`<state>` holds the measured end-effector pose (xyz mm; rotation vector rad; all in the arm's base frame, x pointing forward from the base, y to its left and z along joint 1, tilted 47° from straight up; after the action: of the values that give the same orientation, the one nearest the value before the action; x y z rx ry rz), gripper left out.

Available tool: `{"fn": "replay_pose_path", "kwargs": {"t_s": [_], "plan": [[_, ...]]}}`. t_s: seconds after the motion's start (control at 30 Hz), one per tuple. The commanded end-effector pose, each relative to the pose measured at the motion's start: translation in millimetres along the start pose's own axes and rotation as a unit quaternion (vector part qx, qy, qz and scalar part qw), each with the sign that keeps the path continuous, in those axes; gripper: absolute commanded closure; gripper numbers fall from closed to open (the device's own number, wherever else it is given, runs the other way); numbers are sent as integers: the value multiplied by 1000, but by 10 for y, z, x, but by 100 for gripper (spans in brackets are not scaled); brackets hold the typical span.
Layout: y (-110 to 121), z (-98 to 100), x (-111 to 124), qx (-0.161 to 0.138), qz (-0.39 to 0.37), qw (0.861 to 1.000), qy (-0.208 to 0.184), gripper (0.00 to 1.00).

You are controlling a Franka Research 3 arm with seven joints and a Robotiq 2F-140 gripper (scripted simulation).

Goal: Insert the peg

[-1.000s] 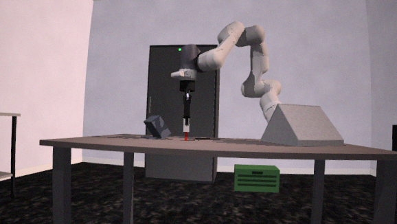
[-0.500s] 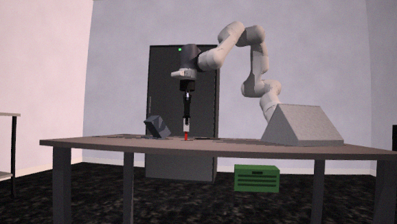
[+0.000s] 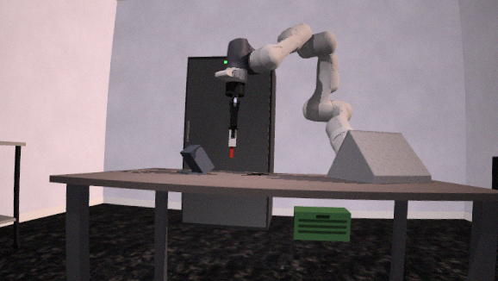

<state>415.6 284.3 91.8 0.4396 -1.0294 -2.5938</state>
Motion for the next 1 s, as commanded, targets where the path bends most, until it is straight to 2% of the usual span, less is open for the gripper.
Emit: {"fn": "replay_pose_path", "kwargs": {"t_s": [0.0,0.2,0.43,0.97], "plan": [[-4,5,10,-2,-1,1000,-2,100],[-30,60,108,-19,-7,1000,-19,100],[-84,183,297,-52,-28,997,-53,100],[-208,474,616,-119,-69,984,-116,100]]}}
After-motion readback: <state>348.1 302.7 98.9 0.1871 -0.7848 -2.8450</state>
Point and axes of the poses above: the point where the finger pads meet when closed, its own z axis back along the fingers, its own y axis across the jaws, x = y × z, the point moved 2 cm from there along z, back along the fingers, and after that the axes turned 4 degrees about -z, right-handed, at the moved point
